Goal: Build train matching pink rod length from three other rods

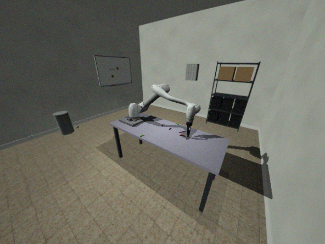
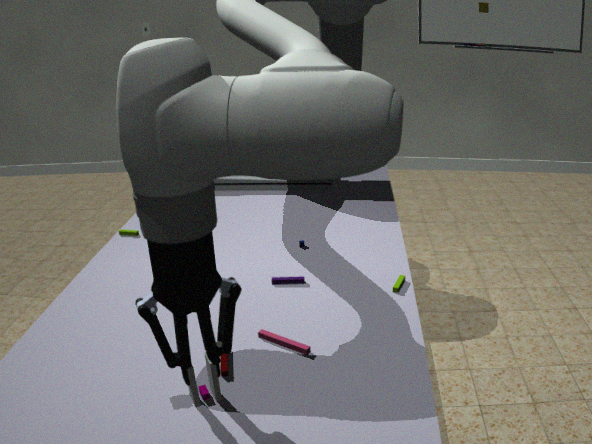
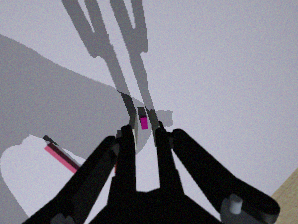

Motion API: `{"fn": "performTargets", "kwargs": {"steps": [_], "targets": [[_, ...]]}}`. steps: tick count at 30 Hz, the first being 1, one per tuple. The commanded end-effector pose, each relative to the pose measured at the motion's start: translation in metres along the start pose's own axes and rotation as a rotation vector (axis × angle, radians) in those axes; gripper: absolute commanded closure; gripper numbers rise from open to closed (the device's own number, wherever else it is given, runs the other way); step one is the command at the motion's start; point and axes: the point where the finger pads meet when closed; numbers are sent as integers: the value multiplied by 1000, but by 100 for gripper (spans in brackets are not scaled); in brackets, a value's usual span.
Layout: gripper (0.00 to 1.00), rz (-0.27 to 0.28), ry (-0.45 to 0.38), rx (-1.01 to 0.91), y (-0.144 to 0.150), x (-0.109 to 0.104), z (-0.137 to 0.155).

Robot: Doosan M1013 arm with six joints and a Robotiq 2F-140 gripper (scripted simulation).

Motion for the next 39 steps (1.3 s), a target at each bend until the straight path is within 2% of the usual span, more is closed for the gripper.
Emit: {"fn": "performTargets", "kwargs": {"steps": [1, 7, 8, 39], "targets": [[77, 0, 0, 0, 0, 0, 0], [77, 0, 0, 0, 0, 0, 0], [88, 0, 0, 0, 0, 0, 0], [88, 0, 0, 0, 0, 0, 0]]}}
Point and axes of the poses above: the point where the finger pads meet when closed, its own x axis out along the fingers, its own y axis across the jaws, z = x × y, and after that the axes turned 15 degrees about x, right-handed
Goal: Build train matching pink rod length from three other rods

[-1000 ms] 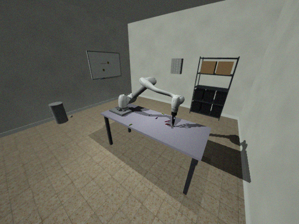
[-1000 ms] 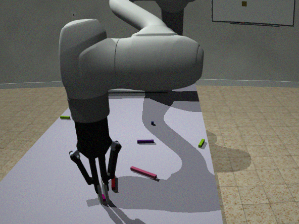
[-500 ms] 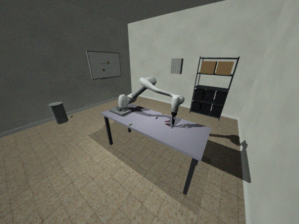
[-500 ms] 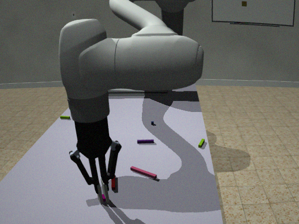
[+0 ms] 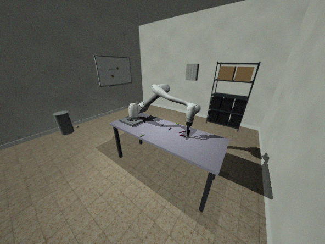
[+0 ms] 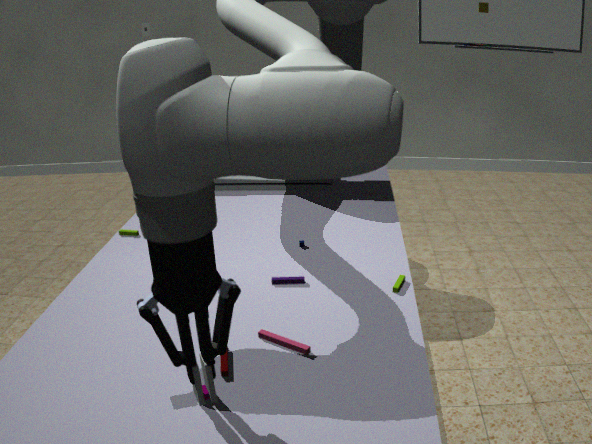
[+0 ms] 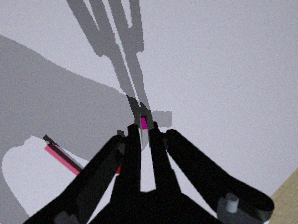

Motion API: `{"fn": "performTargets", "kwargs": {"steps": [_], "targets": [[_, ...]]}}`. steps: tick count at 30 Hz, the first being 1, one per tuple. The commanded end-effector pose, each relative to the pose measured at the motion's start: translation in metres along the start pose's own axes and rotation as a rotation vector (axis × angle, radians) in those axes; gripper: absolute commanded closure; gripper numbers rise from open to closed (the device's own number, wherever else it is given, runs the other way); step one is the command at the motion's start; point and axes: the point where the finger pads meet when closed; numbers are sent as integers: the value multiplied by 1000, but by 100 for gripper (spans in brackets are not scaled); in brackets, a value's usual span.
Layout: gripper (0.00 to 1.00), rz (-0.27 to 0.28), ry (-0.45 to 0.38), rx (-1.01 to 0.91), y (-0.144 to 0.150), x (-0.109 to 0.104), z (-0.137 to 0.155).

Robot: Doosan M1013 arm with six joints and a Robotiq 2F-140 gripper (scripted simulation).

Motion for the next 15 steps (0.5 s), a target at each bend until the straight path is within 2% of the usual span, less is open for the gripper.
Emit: {"fn": "performTargets", "kwargs": {"steps": [1, 7, 11, 13, 15], "targets": [[88, 0, 0, 0, 0, 0, 0], [88, 0, 0, 0, 0, -7, 0], [88, 0, 0, 0, 0, -29, 0], [88, 0, 0, 0, 0, -29, 0], [88, 0, 0, 0, 0, -44, 0]]}}
Point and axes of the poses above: the point where the finger pads meet when closed, its own x axis out along the fingers, its own y axis across the jaws, z = x × y, and after that the axes turned 15 degrees about x, right-handed
